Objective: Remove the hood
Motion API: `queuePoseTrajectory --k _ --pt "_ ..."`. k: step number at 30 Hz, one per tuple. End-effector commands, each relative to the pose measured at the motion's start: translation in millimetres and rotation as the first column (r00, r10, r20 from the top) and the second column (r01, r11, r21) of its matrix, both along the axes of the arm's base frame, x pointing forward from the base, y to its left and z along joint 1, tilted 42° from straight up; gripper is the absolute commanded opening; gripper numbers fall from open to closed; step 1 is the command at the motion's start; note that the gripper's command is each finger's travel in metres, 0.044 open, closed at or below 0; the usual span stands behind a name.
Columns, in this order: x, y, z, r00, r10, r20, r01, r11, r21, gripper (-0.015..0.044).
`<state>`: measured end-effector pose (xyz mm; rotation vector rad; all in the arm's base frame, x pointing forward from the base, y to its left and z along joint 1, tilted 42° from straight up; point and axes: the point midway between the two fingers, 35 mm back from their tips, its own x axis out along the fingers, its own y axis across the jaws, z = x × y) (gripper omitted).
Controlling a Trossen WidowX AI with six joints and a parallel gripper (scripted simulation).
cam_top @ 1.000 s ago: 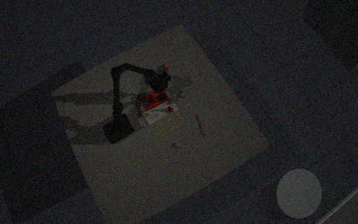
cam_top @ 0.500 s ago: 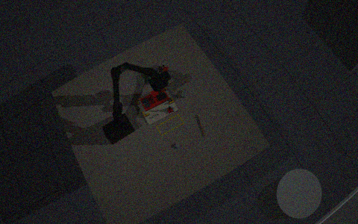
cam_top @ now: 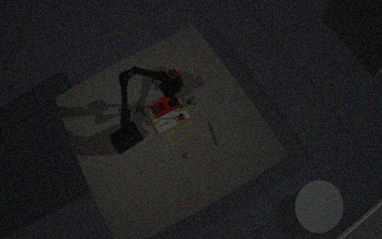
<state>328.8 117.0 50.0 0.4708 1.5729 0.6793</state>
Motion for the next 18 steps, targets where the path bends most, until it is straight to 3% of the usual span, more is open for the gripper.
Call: queuePoseTrajectory --k 1,18 --pt "7 -21 -14 1.0 -0.01 0.006 0.01 1.0 -0.015 0.0" --pt "13 -95 -71 1.0 -0.017 0.01 0.017 0.999 -0.035 0.0"
